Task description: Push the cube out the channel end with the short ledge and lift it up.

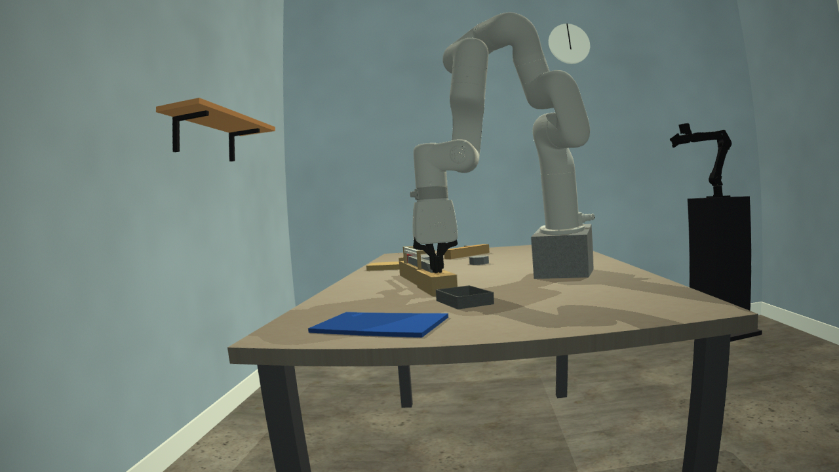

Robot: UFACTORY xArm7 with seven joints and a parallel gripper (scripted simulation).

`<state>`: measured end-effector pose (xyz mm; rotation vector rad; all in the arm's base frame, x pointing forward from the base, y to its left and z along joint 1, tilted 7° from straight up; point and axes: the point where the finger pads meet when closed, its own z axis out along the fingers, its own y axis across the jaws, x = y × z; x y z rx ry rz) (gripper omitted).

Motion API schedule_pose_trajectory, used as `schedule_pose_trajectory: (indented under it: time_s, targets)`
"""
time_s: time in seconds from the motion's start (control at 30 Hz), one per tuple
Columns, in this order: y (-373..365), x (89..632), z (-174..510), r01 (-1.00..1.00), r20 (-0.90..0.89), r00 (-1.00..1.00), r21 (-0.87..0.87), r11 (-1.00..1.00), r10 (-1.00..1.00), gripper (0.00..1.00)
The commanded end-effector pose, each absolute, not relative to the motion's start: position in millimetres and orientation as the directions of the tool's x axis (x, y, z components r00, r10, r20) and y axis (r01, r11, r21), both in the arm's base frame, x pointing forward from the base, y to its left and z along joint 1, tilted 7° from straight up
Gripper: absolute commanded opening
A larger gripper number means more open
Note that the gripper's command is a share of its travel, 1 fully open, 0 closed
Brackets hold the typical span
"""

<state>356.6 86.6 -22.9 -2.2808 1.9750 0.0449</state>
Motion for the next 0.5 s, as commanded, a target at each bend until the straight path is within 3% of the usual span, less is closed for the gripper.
schedule_pose_trajectory:
  time_s: [0.0,0.47]
  targets:
    - [83,358,-22,-0.987,-0.104,0.145,-0.077,-0.138,-0.984,0.00]
    - [71,360,-24,-0.987,-0.104,0.145,-0.077,-0.138,-0.984,0.00]
